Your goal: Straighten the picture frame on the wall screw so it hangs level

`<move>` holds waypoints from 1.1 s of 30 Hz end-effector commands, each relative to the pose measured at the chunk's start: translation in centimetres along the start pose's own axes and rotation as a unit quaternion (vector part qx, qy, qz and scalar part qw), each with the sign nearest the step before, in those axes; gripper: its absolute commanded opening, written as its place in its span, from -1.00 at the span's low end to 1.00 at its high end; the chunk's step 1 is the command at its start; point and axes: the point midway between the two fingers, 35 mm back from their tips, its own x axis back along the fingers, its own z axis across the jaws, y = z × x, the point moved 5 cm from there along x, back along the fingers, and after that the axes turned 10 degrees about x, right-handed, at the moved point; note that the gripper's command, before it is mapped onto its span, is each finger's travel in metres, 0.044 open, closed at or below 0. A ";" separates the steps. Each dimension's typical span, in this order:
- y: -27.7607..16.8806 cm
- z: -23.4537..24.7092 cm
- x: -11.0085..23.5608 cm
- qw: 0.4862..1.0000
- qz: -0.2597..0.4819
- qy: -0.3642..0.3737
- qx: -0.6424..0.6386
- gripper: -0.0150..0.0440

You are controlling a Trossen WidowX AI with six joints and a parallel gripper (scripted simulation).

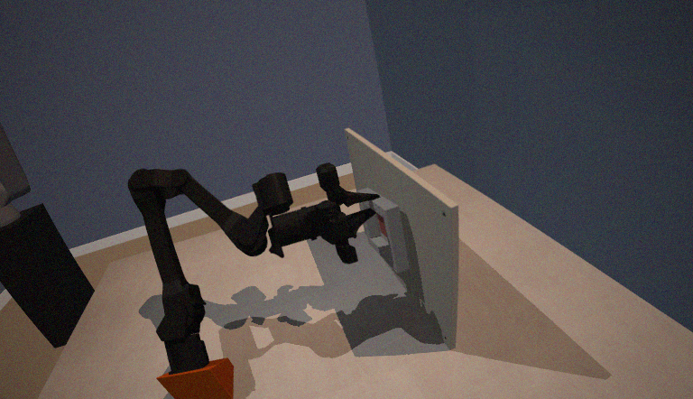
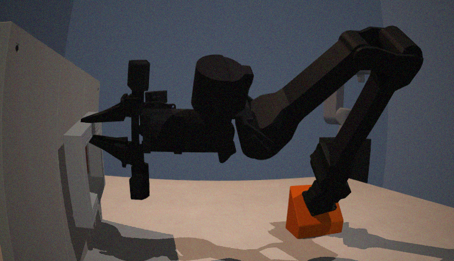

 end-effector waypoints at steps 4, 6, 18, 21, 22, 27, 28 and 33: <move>0.0 0.0 0.0 1.000 0.000 0.000 -0.002 -0.49; 0.0 0.0 0.0 1.000 0.000 0.000 -0.008 -0.49; 0.0 0.0 0.0 0.999 0.001 0.001 -0.055 -0.49; 0.0 0.0 0.0 0.998 0.001 0.001 -0.061 -0.49; 0.0 -0.1 0.0 0.998 0.001 0.001 -0.068 -0.49; 0.0 -0.1 0.0 0.997 0.001 0.001 -0.078 -0.49; 0.0 -0.1 0.0 0.997 0.001 0.001 -0.078 -0.49; 0.0 -0.1 0.0 0.996 0.001 0.001 -0.091 -0.49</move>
